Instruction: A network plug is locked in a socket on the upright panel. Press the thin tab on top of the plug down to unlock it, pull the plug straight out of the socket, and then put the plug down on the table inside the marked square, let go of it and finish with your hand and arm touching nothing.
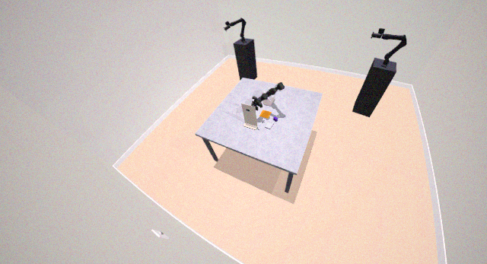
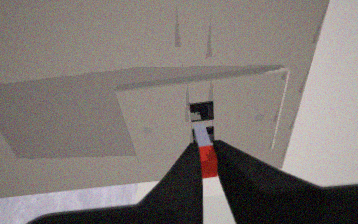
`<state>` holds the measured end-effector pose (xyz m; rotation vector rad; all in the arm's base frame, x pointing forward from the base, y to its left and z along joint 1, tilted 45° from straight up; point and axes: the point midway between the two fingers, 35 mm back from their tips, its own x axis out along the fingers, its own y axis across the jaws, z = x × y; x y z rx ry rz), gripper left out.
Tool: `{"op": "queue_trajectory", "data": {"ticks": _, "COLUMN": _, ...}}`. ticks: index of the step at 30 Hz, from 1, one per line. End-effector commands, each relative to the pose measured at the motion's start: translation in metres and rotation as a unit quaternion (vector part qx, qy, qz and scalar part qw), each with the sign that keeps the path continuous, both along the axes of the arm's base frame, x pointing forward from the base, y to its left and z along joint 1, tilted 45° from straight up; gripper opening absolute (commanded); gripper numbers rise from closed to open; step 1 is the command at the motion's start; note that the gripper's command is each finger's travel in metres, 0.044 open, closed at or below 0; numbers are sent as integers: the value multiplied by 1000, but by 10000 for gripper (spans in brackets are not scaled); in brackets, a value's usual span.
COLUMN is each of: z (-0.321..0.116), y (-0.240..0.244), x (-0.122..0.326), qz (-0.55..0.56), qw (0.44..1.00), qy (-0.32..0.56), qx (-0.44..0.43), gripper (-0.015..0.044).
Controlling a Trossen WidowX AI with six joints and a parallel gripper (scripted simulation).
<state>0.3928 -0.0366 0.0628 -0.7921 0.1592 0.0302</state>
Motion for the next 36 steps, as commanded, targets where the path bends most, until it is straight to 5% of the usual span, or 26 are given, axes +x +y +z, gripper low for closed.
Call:
{"op": "queue_trajectory", "data": {"ticks": 1, "z": 0, "y": 0, "x": -3, "qz": 3, "qw": 1000, "qy": 0, "qx": 0, "gripper": 0}}
{"op": "queue_trajectory", "data": {"ticks": 36, "z": -4, "y": -6, "x": -25, "qz": 3, "qw": 1000, "qy": 0, "qx": 0, "gripper": 0}}
